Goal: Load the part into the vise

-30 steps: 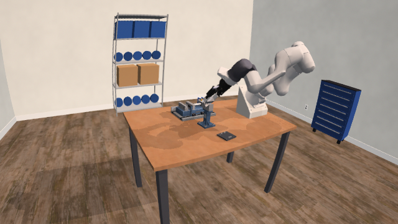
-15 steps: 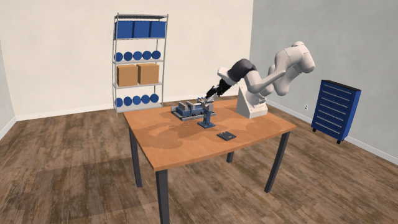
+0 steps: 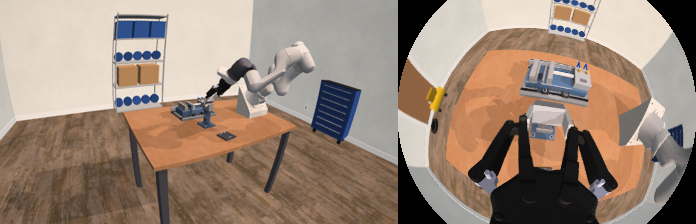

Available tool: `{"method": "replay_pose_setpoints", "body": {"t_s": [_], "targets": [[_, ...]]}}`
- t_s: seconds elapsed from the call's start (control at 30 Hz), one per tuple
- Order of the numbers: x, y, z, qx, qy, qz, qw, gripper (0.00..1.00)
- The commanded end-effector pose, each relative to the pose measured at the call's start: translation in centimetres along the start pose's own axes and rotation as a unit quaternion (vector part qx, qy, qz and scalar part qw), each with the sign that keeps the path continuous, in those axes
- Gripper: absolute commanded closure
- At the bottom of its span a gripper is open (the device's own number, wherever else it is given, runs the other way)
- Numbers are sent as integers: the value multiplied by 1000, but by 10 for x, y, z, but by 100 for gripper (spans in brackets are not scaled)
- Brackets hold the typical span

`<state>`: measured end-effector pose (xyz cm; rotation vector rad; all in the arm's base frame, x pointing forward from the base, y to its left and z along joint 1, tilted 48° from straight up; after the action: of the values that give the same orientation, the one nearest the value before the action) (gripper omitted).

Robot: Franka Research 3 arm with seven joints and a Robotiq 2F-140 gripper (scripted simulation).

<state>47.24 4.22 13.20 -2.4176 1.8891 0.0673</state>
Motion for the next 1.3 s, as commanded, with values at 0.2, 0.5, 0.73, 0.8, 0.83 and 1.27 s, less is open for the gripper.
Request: {"method": "replay_pose_setpoints", "body": {"t_s": [0.2,0.5,0.73,0.8,0.83,1.27], "targets": [[4,0,0,3,-18,-6,1000,100],[8,1,0,5,-46,-6,999,100],[12,1,0,7,-66,-6,998,100],[13,1,1,8,-75,-6,997,100],[14,1,1,9,-80,-6,997,100],[25,2,3,15,-144,-6,989,100]]}}
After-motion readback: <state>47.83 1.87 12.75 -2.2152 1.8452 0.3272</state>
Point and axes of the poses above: the point where the finger pads meet when closed, its own z axis out along the fingers, its own y axis across the jaws, x = y × z, the point moved 6 cm from there along -z, back along the fingers, and after that the axes turned 6 degrees about -z, right-handed, at the moved point
